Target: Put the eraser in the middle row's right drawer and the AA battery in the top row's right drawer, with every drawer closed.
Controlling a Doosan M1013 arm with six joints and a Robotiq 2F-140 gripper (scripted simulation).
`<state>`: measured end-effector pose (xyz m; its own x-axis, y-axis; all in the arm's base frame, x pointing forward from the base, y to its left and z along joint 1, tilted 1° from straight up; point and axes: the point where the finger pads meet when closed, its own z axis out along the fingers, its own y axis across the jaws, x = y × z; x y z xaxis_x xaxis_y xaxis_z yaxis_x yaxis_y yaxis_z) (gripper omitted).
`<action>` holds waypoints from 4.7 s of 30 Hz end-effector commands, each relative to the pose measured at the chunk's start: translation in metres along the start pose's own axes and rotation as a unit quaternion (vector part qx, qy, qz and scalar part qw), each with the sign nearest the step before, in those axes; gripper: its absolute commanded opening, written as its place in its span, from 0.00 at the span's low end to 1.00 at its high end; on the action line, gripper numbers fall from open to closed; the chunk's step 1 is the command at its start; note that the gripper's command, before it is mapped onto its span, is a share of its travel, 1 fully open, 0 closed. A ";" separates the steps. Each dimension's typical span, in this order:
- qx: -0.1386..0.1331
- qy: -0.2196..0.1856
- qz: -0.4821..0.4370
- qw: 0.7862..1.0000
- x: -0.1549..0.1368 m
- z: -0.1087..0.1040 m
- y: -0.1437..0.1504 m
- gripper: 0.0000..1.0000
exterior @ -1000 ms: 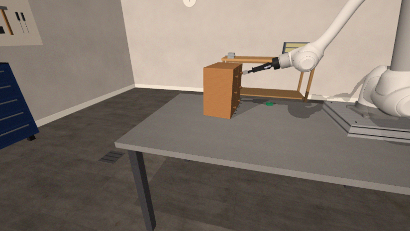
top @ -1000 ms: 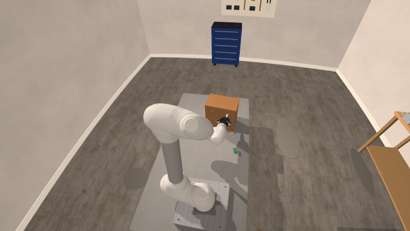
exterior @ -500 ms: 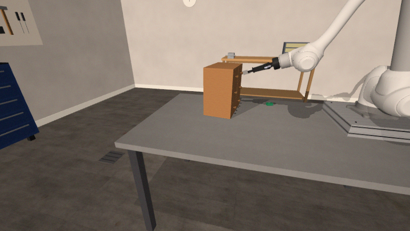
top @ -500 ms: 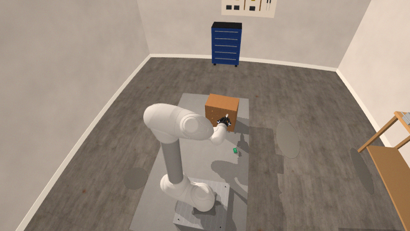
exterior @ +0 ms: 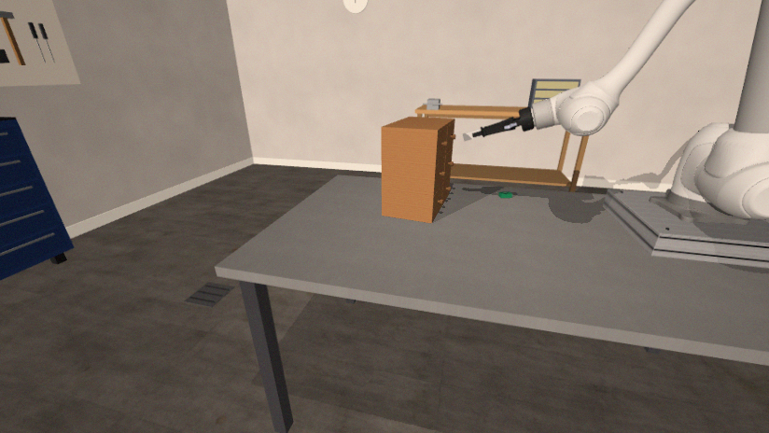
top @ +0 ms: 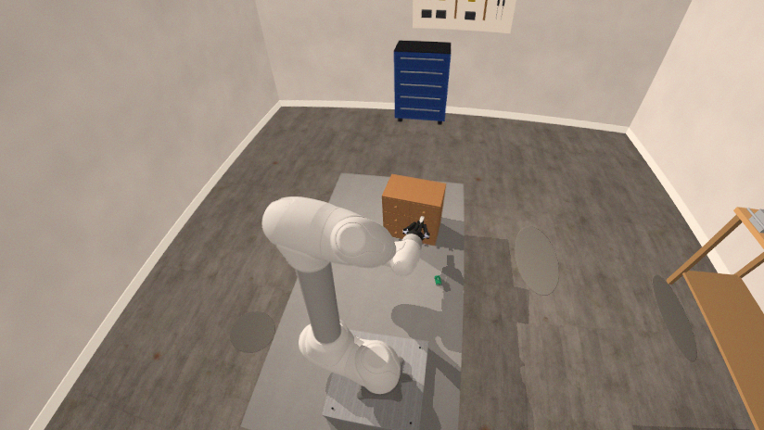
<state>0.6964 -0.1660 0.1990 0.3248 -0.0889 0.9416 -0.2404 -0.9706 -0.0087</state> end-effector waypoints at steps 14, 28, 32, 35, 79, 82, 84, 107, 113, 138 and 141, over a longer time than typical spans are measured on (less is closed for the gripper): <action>0.000 0.000 0.000 1.000 -0.007 -0.038 0.000 0.00; 0.000 0.000 0.000 1.000 -0.006 -0.075 0.000 0.00; 0.000 0.000 0.000 1.000 -0.006 -0.075 0.000 0.00; 0.000 -0.002 0.000 1.000 -0.006 -0.076 0.000 0.00; 0.002 -0.124 0.000 0.992 0.006 -0.102 -0.001 0.00; 0.004 -0.128 0.001 0.992 0.006 -0.102 -0.003 0.00; 0.005 -0.131 0.001 0.991 0.006 -0.103 -0.003 0.00; 0.006 -0.156 0.001 0.988 0.011 -0.109 -0.004 0.00; 0.005 -0.163 0.001 0.987 0.011 -0.110 -0.003 0.00; 0.000 -0.353 0.000 0.935 0.029 -0.152 0.000 0.00; 0.000 -0.389 0.000 0.921 0.033 -0.160 0.000 0.00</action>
<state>0.5695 -0.1259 0.2749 0.7747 -0.2113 0.5960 -0.3156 -0.9459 0.0750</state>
